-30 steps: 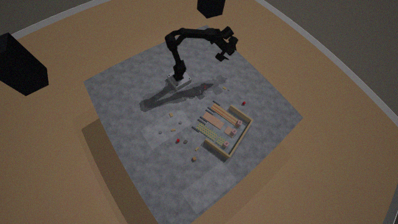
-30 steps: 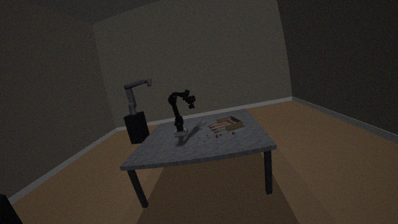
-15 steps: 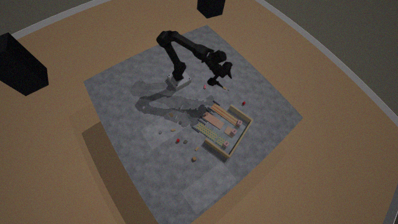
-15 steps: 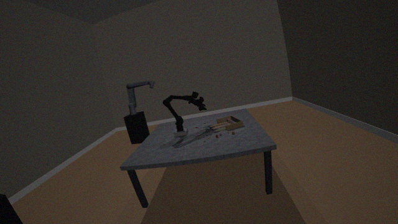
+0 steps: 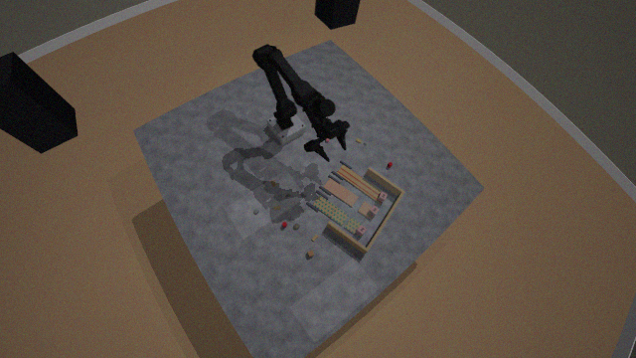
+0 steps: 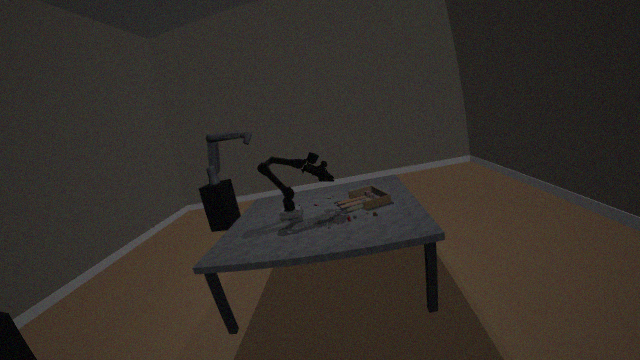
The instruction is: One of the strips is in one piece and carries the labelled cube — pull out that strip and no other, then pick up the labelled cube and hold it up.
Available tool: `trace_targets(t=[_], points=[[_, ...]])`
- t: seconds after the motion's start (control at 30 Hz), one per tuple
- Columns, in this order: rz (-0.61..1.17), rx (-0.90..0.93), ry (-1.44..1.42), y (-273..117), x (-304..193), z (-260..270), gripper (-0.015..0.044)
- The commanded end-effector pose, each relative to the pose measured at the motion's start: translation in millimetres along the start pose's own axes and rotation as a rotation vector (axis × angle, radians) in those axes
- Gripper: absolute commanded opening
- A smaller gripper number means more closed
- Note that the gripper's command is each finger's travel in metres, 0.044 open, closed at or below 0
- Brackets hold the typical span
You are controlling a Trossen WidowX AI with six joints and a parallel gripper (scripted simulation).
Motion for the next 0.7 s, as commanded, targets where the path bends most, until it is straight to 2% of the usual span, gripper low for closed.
trace_targets(t=[0.0,0.23,0.33,0.67], points=[[-0.012,-0.009,-0.015,-2,-1,-4,0.04],[-0.012,-0.009,-0.015,-2,-1,-4,0.04],[0.061,0.008,-0.026,7,4,-1,0.0321],[0.546,0.113,-0.135,77,21,29,0.0059]])
Point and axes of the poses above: the point midway between the two fingers, 35 mm back from their tips, its own y axis out along the fingers, its own z axis across the jaws, x = y × z, the point moved 8 cm from there along -y, back along the fingers, and after that the axes turned 4 degrees about -y, right-handed, at the moved point
